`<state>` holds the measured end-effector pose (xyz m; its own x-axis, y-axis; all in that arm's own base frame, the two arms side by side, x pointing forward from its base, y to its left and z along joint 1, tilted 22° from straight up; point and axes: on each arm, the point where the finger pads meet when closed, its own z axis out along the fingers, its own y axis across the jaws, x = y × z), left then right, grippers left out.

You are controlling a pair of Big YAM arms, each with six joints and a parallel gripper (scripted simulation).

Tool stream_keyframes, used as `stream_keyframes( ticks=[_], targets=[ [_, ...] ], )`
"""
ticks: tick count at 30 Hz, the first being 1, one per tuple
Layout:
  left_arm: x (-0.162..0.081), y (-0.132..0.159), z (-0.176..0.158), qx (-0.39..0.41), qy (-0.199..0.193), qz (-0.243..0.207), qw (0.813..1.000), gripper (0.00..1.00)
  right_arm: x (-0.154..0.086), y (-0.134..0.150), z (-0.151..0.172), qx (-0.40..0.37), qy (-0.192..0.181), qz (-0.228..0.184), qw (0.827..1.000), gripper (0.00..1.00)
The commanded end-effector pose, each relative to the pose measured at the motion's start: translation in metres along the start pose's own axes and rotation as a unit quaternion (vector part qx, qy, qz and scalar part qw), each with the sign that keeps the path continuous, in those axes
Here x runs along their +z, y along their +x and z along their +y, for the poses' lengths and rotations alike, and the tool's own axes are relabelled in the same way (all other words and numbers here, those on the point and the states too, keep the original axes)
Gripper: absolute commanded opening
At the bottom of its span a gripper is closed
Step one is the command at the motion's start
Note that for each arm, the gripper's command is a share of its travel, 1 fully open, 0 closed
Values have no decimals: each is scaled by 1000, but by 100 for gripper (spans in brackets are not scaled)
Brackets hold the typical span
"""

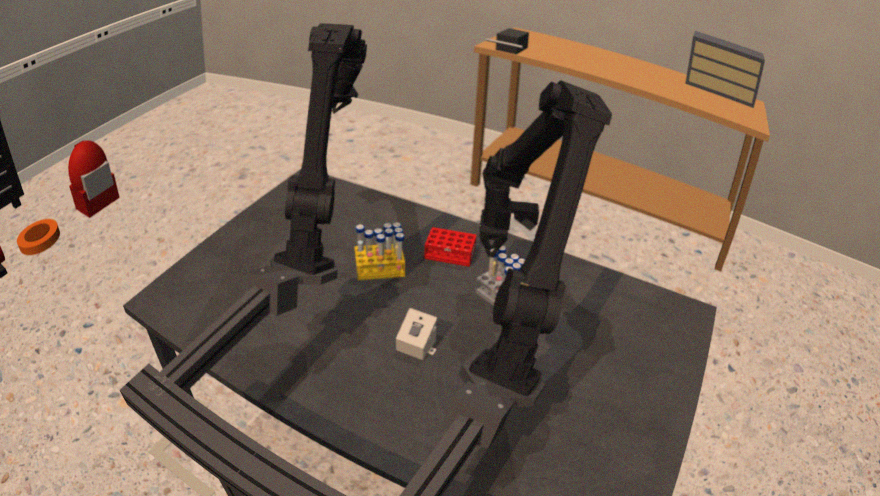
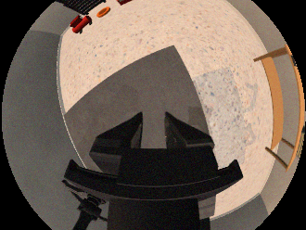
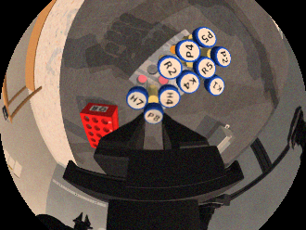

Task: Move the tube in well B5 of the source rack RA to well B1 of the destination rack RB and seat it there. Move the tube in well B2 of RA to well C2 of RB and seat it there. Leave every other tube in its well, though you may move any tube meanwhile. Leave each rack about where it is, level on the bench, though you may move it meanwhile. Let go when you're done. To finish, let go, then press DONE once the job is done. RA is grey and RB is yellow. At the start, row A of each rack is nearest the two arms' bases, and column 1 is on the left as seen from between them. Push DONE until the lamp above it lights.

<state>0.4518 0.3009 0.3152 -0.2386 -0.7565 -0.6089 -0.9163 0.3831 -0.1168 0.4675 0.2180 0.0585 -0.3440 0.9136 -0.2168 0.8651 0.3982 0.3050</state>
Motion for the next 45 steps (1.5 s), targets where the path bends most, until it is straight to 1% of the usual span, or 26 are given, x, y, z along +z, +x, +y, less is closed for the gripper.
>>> stream_keyframes(
  ticks=[1,4,5,8,16,20,27,28,32,35,38,42,44,45],
  targets=[
    [-13,-15,-5,-7,11,-15,1000,30,-7,-1,12,3,-14,2,1000,0],
    [-13,-15,-5,-7,11,-15,1000,30,-7,-1,12,3,-14,2,1000,0],
    [-13,-15,-5,-7,11,-15,1000,30,-2,-5,11,4,-13,1,1000,0],
    [-13,-15,-5,-7,11,-15,1000,30,-11,-5,14,5,-19,2,1000,0],
    [-13,-15,-5,-7,11,-15,1000,30,-19,-3,11,3,-16,2,1000,0],
    [-13,-15,-5,-7,11,-15,1000,30,-17,3,1,1,-9,3,1000,0],
    [-13,-15,-5,-7,11,-15,1000,30,-19,5,-1,0,-9,3,1000,0],
    [-13,-15,-5,-7,11,-15,1000,30,-11,2,-4,1,0,1,1000,0],
    [-13,-15,-5,-7,11,-15,1000,30,-19,-1,-1,3,-8,1,1000,0],
    [-13,-15,-5,-7,11,-15,1000,30,-19,-2,-1,3,-8,1,1000,0],
    [-13,-15,-5,-7,11,-15,1000,30,-24,2,-1,3,-9,2,1000,0],
    [-13,-15,-5,-7,11,-15,1000,30,-35,4,10,3,-20,4,1000,0],
    [-13,-15,-5,-7,11,-15,1000,30,-35,4,10,3,-20,4,1000,0],
    [-13,-15,-5,-7,11,-15,1000,30,-31,3,11,4,-16,3,1000,0]
  ],
)
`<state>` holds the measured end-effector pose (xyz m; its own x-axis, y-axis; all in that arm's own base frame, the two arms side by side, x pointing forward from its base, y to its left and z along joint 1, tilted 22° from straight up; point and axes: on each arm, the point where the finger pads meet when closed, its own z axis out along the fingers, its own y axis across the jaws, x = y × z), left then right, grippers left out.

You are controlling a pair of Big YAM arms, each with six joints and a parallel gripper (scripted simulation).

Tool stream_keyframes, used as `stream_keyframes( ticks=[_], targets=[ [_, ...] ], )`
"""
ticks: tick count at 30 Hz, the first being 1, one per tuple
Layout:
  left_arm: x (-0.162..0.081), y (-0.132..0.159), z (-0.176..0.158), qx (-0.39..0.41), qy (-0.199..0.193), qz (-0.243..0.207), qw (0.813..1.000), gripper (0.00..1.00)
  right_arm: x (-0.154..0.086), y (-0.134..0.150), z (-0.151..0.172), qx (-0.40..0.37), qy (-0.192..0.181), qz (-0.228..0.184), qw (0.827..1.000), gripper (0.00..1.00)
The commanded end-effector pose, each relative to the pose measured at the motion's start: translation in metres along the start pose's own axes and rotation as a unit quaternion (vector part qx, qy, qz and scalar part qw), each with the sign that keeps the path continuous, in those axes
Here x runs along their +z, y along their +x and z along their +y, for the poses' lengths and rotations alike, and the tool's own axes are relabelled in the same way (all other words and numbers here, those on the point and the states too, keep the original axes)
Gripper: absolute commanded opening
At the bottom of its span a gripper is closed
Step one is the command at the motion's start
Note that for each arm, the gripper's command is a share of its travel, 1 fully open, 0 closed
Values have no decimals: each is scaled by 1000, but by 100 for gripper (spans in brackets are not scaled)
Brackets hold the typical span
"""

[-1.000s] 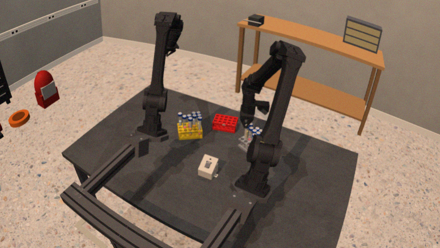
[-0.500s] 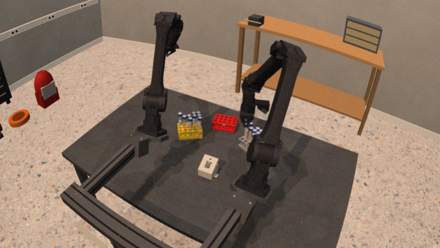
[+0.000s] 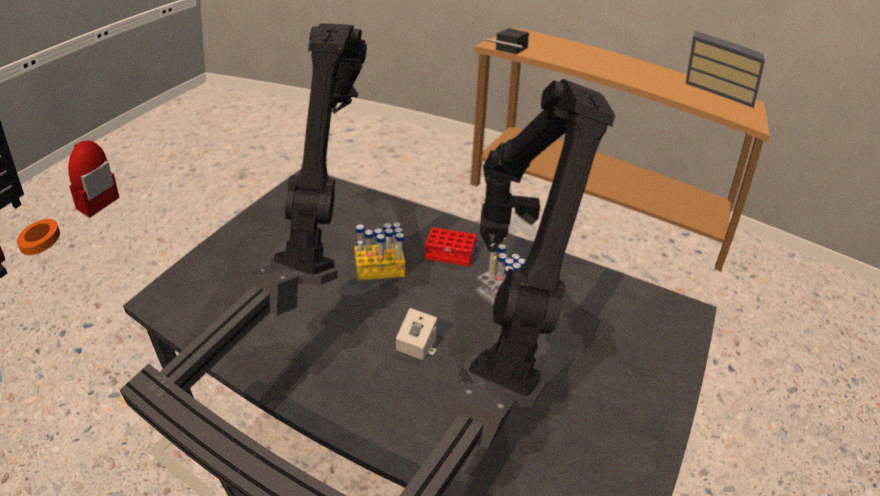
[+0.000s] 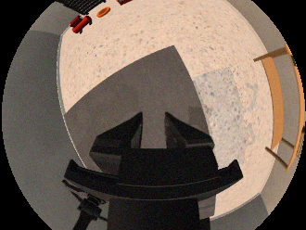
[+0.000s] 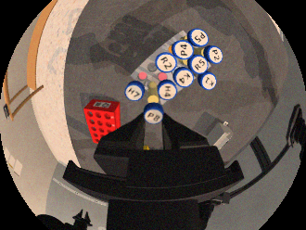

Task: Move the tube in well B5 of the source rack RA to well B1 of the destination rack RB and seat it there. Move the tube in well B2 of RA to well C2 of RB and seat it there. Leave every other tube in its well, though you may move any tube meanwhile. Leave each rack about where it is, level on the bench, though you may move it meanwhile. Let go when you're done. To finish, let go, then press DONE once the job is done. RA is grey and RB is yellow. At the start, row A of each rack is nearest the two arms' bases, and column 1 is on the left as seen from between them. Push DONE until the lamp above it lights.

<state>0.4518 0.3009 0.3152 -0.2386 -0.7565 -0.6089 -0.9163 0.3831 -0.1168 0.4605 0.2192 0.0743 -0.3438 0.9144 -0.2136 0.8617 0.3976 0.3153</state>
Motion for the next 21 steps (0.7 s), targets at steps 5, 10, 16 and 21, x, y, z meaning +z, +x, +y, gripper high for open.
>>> stream_keyframes(
  ticks=[5,10,16,21],
  targets=[
    [-13,-15,-5,-7,11,-15,1000,30,-30,4,24,5,-25,3,1000,0],
    [-13,-15,-5,-7,11,-15,1000,30,-31,2,26,6,-19,2,1000,0],
    [-13,-15,-5,-7,11,-15,1000,30,-42,4,29,6,-26,4,1000,0],
    [-13,-15,-5,-7,11,-15,1000,30,-47,4,28,6,-26,4,1000,0]
  ],
)
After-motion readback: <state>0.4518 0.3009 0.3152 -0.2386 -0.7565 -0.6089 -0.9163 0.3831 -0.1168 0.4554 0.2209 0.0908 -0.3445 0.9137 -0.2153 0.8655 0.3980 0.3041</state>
